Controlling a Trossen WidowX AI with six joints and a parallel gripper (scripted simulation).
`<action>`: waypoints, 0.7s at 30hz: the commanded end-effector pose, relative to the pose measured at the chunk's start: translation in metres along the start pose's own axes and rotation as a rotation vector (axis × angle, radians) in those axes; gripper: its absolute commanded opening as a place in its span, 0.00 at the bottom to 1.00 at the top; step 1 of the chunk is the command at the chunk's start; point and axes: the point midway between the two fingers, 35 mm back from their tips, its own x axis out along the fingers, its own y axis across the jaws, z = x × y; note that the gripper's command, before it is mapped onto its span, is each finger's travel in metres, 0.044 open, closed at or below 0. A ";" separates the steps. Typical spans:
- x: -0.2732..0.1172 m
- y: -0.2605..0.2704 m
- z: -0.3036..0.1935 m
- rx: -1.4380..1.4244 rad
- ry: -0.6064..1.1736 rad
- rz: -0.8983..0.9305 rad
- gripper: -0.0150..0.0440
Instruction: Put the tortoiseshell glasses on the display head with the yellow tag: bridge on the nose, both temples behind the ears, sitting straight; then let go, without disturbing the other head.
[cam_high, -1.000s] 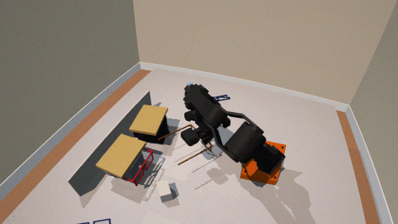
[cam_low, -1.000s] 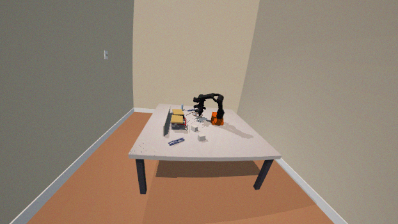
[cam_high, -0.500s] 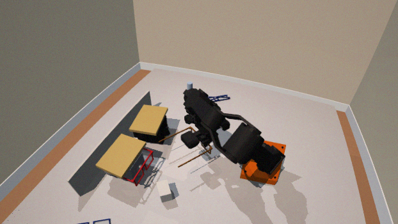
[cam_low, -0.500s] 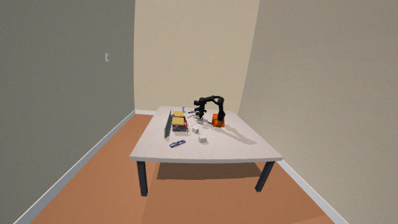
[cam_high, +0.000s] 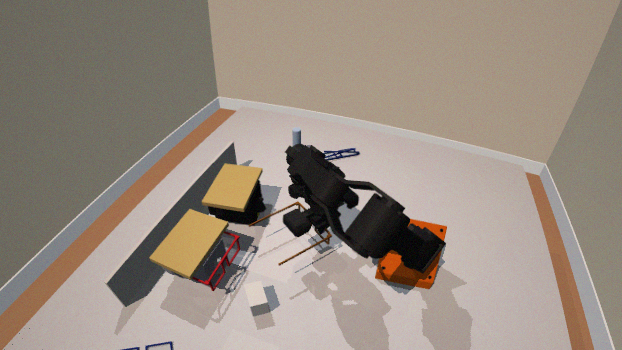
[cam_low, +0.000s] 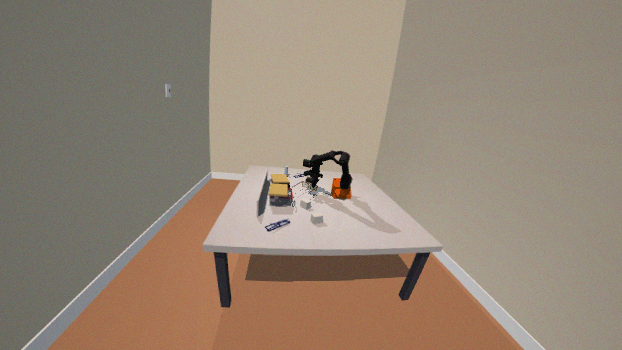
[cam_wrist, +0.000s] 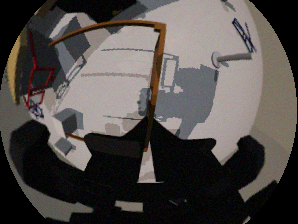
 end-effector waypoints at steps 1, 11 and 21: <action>0.004 0.001 -0.001 0.006 0.002 0.006 0.25; 0.013 0.001 -0.002 0.005 0.003 0.007 0.25; 0.022 0.001 -0.003 0.005 0.005 0.009 0.25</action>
